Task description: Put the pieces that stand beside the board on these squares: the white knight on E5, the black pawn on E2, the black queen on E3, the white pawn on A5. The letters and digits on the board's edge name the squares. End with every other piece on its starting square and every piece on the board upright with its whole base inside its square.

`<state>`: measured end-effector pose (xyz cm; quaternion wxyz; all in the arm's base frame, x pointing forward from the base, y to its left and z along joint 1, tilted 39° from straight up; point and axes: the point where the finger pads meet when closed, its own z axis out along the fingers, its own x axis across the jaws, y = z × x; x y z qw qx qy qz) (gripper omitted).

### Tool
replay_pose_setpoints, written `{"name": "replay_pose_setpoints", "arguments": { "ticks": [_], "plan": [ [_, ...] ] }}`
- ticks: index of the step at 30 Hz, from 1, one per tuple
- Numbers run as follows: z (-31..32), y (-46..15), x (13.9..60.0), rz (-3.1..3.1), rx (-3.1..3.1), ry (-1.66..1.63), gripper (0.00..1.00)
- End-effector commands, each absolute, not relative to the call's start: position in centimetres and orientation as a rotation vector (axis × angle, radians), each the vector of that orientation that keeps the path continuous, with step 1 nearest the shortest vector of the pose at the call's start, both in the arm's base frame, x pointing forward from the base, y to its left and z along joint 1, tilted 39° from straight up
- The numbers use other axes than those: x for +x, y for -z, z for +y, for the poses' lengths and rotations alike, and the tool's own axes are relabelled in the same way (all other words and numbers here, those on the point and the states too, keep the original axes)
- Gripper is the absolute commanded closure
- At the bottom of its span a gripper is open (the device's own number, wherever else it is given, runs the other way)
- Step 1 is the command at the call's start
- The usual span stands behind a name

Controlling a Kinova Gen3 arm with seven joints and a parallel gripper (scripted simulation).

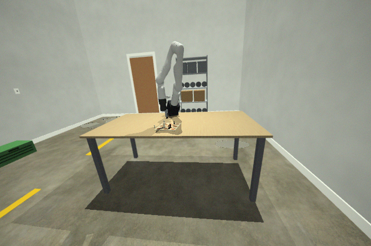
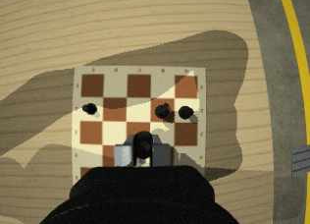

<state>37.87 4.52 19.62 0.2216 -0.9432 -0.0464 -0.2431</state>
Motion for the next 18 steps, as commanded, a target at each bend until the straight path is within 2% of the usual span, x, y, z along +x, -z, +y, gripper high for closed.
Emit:
{"name": "replay_pose_setpoints", "arguments": {
  "ticks": [1,8,18],
  "plan": [
    [3.8,-18.5,35.0,-0.102,-2.612,0.691,1.00],
    [4.6,-16.6,30.0,-0.086,-2.610,0.689,1.00],
    [4.6,-16.4,29.6,-0.085,-2.610,0.689,1.00]
  ]
}}
